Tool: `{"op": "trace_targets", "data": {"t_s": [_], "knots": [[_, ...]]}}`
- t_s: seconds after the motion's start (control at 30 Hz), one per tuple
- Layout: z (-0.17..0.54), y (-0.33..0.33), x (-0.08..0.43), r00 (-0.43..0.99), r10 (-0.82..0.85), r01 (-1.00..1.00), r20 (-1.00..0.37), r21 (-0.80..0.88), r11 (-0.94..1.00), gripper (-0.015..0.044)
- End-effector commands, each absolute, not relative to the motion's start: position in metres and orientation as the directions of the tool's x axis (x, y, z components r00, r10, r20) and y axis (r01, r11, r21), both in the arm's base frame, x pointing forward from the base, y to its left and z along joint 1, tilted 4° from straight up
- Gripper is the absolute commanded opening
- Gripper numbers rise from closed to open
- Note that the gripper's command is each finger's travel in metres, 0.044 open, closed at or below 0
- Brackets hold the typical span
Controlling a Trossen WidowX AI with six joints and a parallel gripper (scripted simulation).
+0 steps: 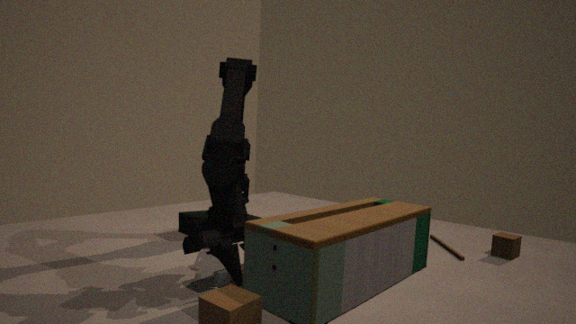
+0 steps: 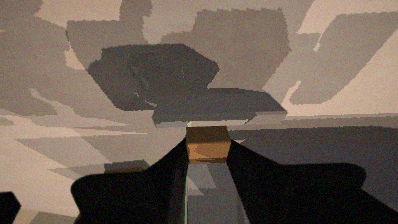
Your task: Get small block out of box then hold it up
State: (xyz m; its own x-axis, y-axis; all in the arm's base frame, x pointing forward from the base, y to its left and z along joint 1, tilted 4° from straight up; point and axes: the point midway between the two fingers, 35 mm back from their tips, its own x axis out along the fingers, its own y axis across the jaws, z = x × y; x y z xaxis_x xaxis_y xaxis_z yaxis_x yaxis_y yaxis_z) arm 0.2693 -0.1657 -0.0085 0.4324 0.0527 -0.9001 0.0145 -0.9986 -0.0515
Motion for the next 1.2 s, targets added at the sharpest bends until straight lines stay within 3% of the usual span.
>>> {"op": "trace_targets", "data": {"t_s": [0.0, 0.07, 0.47, 1.17], "knots": [[-0.005, -0.167, 0.270, 0.431, 0.050, 0.008, -0.901, -0.051, -0.999, 0.0029], [0.008, -0.168, 0.270, 0.432, 0.050, 0.010, -0.901, -0.051, -0.999, 0.0000], [0.057, -0.169, 0.267, 0.432, 0.046, 0.002, -0.900, -0.050, -0.999, 0.0000], [0.137, -0.141, 0.238, 0.440, -0.135, -0.377, -0.888, -0.046, -0.925, 0.0000]]}}
